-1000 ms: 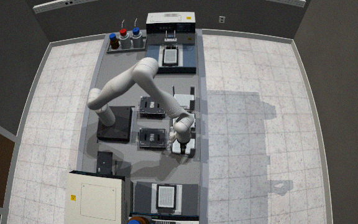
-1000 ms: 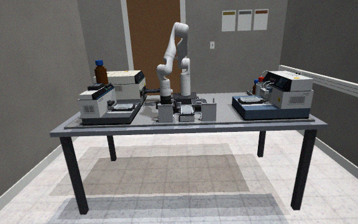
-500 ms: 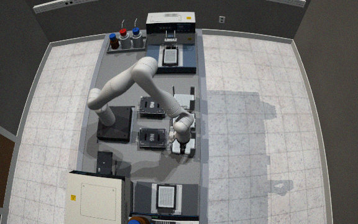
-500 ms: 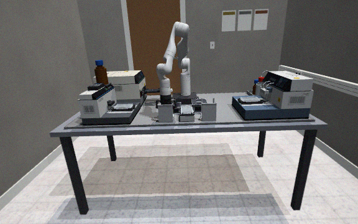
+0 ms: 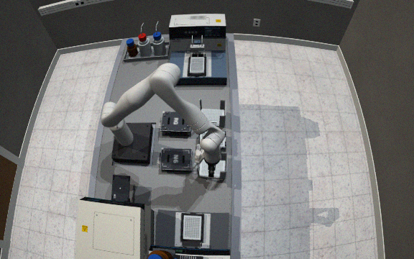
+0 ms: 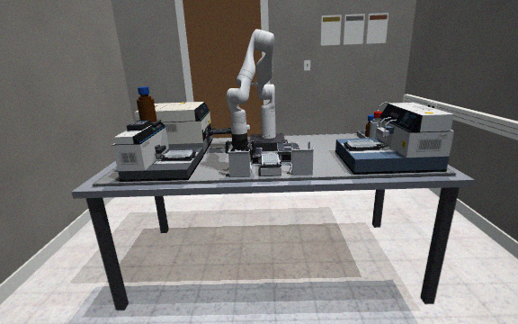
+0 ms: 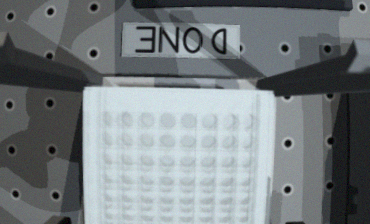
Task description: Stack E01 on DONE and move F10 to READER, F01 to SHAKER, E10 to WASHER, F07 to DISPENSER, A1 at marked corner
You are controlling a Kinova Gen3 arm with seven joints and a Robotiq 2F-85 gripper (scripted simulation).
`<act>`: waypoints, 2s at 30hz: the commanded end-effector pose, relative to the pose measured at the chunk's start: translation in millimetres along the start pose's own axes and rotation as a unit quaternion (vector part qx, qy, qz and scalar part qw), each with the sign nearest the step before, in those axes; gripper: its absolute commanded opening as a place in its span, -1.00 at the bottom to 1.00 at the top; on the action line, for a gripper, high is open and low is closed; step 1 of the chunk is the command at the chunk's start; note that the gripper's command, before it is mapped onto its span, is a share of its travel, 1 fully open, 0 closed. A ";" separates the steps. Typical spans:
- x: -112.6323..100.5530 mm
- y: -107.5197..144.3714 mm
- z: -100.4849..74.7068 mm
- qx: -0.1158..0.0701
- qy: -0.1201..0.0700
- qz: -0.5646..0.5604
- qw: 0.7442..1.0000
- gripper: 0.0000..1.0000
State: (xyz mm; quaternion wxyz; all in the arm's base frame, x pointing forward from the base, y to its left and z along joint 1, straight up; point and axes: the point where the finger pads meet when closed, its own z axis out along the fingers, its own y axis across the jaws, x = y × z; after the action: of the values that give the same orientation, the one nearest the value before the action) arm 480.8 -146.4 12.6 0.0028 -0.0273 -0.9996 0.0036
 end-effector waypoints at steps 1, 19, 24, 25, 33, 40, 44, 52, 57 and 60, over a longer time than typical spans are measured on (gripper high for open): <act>-2.0 -0.4 -8.4 0.002 -0.002 0.000 1.000 1.00; -2.3 -0.2 -29.8 0.002 -0.002 0.000 1.000 1.00; -2.3 -0.1 -36.4 0.002 -0.002 0.000 1.000 1.00; -2.3 -0.1 -37.8 0.002 -0.002 0.000 1.000 1.00; -2.0 0.6 -45.6 0.001 -0.002 0.000 1.000 1.00; -2.3 0.0 -55.2 0.002 -0.002 0.000 1.000 1.00; -2.2 0.0 -60.5 0.002 -0.002 0.000 1.000 1.00; -2.0 -0.3 -68.6 0.002 -0.002 0.001 1.000 1.00; -2.0 0.0 -75.2 0.002 -0.002 0.000 1.000 1.00; -2.0 0.0 -79.2 0.002 -0.002 0.000 1.000 1.00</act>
State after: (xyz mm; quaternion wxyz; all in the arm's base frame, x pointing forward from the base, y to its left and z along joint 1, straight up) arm 481.8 -146.4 84.2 0.0029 -0.0275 -0.9996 0.0044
